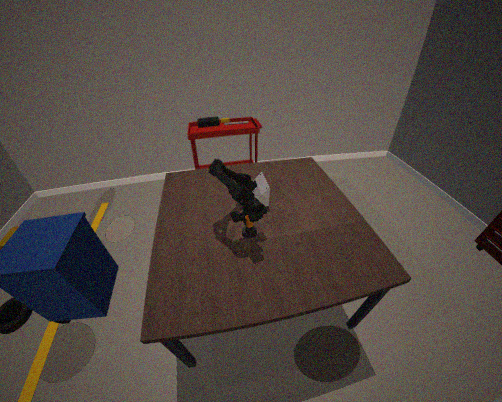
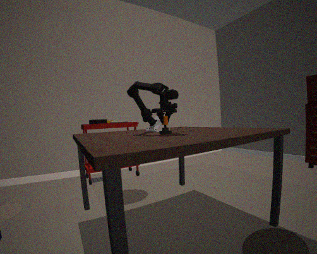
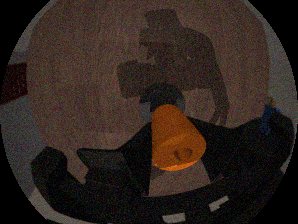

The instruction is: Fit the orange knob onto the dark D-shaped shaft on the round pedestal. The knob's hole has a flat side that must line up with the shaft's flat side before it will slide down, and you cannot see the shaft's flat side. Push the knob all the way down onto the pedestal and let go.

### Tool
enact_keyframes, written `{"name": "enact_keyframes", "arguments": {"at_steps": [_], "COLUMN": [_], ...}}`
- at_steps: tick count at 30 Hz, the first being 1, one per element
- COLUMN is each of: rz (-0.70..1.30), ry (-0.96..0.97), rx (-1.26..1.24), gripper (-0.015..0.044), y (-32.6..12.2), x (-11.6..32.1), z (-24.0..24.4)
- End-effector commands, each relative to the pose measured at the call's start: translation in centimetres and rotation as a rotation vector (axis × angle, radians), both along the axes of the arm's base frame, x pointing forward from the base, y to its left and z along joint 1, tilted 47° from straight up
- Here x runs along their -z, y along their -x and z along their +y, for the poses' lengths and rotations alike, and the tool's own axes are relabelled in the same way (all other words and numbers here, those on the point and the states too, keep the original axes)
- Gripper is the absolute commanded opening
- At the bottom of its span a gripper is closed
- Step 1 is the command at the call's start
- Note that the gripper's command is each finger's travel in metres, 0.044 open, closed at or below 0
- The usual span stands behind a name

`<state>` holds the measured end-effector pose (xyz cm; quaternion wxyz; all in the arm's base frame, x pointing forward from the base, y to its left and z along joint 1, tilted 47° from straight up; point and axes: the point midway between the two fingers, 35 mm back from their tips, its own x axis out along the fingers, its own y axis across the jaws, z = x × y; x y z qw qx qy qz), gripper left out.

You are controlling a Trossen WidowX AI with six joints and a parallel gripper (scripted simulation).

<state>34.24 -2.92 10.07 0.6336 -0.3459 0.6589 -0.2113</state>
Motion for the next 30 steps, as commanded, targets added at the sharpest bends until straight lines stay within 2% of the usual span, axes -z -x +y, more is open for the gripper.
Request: {"name": "enact_keyframes", "arguments": {"at_steps": [1, 30], "rz": [-0.003, 0.016], "ry": [0.000, 0.001], "rx": [-0.008, -0.026], "gripper": [0.0000, 0.0000], "y": [-0.27, -0.24], "x": [-0.14, -0.26], "z": [0.14, 0.26]}}
